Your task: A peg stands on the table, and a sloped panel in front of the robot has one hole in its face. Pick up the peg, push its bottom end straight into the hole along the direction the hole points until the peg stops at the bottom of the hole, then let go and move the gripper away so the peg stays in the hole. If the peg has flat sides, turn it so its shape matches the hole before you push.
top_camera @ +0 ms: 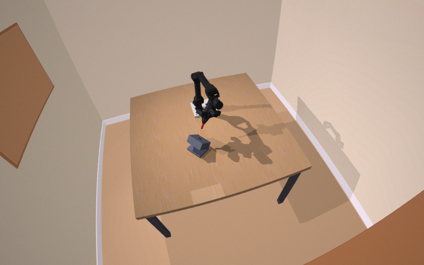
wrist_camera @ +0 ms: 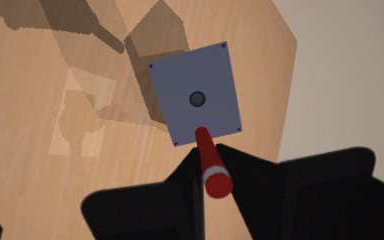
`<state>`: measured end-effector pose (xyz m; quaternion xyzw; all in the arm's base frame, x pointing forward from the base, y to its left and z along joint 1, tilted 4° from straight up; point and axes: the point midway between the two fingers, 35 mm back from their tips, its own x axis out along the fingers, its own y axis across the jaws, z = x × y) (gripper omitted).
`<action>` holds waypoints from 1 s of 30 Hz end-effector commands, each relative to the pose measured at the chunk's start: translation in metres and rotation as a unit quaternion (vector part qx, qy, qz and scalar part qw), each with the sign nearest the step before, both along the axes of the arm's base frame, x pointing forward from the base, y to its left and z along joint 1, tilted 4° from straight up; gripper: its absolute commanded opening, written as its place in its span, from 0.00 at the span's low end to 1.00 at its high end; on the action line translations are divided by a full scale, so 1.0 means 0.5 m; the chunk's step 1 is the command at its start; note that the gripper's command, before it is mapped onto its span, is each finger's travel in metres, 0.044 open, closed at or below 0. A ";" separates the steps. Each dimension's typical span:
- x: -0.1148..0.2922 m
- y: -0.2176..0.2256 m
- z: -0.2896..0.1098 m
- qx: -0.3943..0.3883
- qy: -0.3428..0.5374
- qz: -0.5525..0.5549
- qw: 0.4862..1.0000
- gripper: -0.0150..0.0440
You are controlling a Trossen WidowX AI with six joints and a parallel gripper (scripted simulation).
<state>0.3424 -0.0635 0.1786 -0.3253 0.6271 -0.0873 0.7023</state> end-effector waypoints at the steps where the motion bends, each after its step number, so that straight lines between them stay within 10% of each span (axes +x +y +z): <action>1: 0.006 0.008 0.005 -0.011 0.000 0.014 1.000 0.25; 30: 0.048 -0.022 -0.060 -0.037 -0.003 0.051 0.998 0.25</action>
